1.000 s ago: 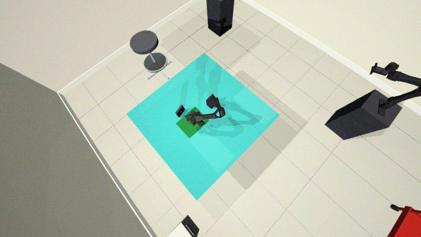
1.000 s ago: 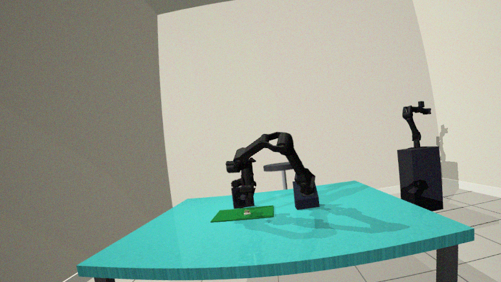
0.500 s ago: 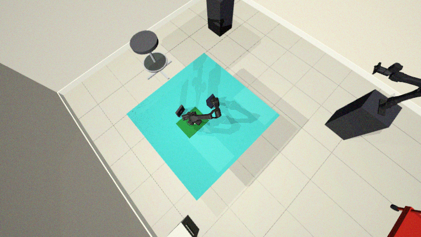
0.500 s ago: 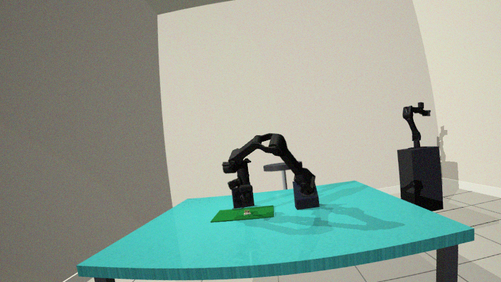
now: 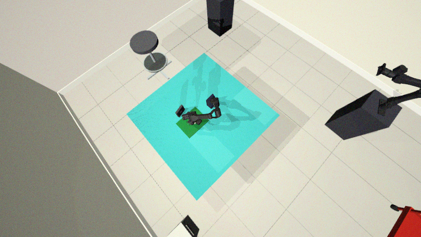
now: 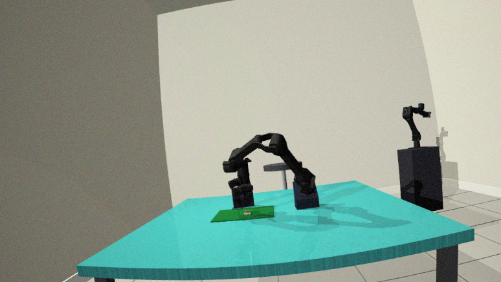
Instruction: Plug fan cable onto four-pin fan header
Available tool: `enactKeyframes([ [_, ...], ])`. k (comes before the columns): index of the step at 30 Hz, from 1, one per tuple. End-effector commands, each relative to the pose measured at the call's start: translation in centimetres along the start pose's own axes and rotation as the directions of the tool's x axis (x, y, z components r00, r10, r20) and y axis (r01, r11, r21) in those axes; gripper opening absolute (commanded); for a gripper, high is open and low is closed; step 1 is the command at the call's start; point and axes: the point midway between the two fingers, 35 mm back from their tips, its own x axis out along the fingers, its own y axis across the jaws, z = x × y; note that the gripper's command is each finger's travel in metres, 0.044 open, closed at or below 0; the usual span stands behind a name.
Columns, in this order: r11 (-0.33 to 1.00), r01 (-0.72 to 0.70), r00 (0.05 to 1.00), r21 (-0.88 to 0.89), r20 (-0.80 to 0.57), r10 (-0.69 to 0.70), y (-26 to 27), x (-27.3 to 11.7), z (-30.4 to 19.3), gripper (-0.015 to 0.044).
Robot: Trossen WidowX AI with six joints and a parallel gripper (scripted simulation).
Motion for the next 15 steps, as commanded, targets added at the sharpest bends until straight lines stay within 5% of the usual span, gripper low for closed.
enactKeyframes([
  [1, 1.0, 0.002, 1.0, -0.001, -0.004, -0.002, -0.01, 0.0, -0.25, 0.0],
  [15, 1.0, 0.002, 1.0, 0.001, -0.004, -0.002, -0.03, 0.69, -0.44, 0.0],
])
